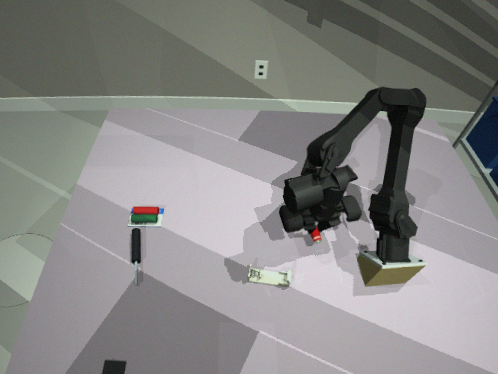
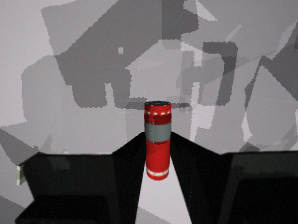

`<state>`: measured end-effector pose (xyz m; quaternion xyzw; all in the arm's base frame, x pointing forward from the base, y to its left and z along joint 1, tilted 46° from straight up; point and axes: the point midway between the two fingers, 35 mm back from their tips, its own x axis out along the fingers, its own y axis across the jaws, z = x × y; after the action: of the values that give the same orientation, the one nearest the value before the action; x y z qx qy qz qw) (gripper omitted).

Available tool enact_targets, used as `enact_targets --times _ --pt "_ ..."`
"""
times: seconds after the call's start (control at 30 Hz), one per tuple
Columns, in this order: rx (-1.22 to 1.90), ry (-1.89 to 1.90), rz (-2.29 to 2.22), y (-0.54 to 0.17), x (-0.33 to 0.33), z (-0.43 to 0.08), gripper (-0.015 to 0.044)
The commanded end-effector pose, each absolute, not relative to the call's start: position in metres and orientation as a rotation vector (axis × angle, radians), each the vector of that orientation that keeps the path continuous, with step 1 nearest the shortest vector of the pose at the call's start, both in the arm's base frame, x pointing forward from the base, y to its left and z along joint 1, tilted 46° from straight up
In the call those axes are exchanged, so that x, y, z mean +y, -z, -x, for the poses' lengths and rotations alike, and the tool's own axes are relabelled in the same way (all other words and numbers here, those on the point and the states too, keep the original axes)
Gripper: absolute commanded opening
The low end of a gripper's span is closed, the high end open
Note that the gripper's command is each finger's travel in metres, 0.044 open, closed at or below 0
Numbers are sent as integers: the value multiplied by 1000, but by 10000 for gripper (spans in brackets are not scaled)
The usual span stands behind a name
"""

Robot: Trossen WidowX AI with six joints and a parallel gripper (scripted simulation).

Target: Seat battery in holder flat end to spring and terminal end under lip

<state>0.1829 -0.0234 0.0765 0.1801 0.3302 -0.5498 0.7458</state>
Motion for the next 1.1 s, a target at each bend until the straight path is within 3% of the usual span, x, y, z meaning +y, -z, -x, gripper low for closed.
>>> enact_targets --times 0.0,1.07 --pt "726 1202 -398 -81 -18 -183 70" --pt "1297 577 619 -30 95 -276 70"
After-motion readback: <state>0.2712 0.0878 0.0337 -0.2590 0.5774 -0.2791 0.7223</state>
